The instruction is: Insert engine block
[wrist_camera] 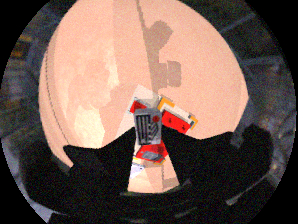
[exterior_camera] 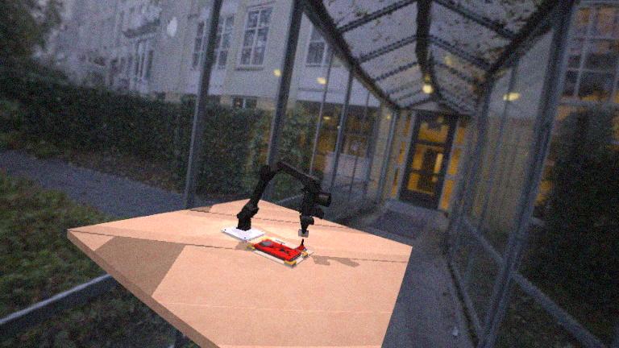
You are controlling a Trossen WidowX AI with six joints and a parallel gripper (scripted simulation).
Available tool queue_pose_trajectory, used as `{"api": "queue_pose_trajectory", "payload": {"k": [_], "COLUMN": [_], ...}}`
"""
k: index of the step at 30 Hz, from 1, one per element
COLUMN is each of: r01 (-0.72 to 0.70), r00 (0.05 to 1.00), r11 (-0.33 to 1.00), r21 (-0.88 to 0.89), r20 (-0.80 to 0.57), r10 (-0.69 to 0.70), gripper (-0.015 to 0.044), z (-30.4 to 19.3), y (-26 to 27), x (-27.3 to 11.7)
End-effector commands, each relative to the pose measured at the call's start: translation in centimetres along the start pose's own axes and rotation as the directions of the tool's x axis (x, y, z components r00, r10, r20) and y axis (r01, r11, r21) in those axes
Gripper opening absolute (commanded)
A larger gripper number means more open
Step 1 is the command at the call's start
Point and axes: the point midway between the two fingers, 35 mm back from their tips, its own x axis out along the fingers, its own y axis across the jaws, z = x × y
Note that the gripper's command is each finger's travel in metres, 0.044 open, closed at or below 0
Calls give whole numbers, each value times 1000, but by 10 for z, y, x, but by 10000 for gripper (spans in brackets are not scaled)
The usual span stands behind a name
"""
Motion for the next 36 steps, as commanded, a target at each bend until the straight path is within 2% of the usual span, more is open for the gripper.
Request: {"api": "queue_pose_trajectory", "payload": {"k": [1, 33, 36], "r01": [-1, 5, 5], "r00": [1000, 1000, 1000], "r11": [998, 861, 853], "r21": [64, 509, 523], "r20": [3, -3, -3], "r10": [1, -4, -4], "gripper": [0, 0, 79], "z": [-8, -79, -79], "y": [-8, -69, -69], "x": [4, 39, 39]}}
